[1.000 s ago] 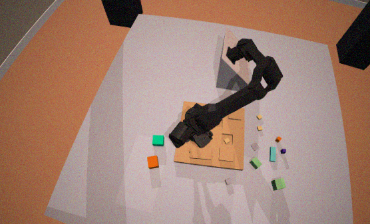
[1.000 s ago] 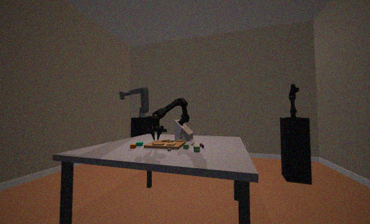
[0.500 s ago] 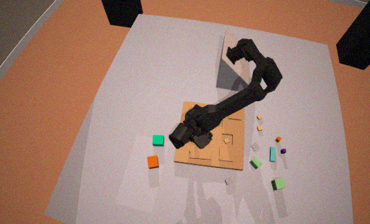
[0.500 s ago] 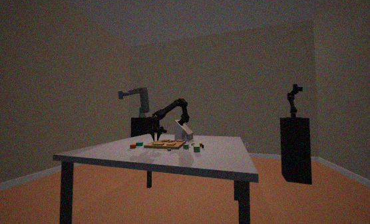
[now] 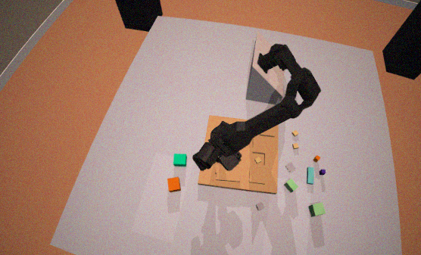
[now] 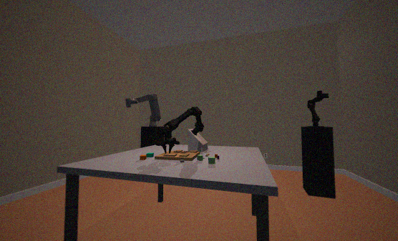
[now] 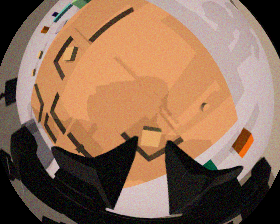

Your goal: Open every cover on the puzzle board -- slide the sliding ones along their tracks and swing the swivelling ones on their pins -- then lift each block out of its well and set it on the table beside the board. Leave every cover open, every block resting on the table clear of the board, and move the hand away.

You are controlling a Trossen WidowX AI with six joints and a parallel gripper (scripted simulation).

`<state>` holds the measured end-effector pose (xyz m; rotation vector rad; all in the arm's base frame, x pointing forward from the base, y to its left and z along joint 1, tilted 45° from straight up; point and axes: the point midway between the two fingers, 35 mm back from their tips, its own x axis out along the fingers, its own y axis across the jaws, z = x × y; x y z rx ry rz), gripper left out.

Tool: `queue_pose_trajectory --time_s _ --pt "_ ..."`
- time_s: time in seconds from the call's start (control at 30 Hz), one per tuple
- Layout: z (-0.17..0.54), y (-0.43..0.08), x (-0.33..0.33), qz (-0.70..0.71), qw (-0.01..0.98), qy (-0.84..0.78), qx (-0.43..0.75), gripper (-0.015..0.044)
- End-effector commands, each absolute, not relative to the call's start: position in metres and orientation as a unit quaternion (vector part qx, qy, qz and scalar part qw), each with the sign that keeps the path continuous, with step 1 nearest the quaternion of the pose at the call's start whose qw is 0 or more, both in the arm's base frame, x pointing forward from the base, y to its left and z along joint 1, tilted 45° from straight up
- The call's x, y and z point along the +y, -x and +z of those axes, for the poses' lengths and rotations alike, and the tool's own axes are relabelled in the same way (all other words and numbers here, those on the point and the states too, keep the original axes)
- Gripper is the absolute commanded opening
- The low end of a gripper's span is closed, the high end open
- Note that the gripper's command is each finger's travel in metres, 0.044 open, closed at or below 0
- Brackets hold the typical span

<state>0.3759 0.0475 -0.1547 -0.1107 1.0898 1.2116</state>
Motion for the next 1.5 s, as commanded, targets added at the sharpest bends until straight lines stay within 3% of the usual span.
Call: queue_pose_trajectory --time_s 0.0,0.53,0.87,1.47 --pt "-0.156 -0.374 0.049 0.541 0.684 0.045 0.487 0.0144" --pt "-0.164 -0.373 0.057 0.541 0.684 0.044 0.487 0.0144" --pt "-0.162 -0.375 0.055 0.541 0.685 0.049 0.486 0.0080" --pt "-0.149 -0.377 0.041 0.540 0.685 0.048 0.487 0.0080"
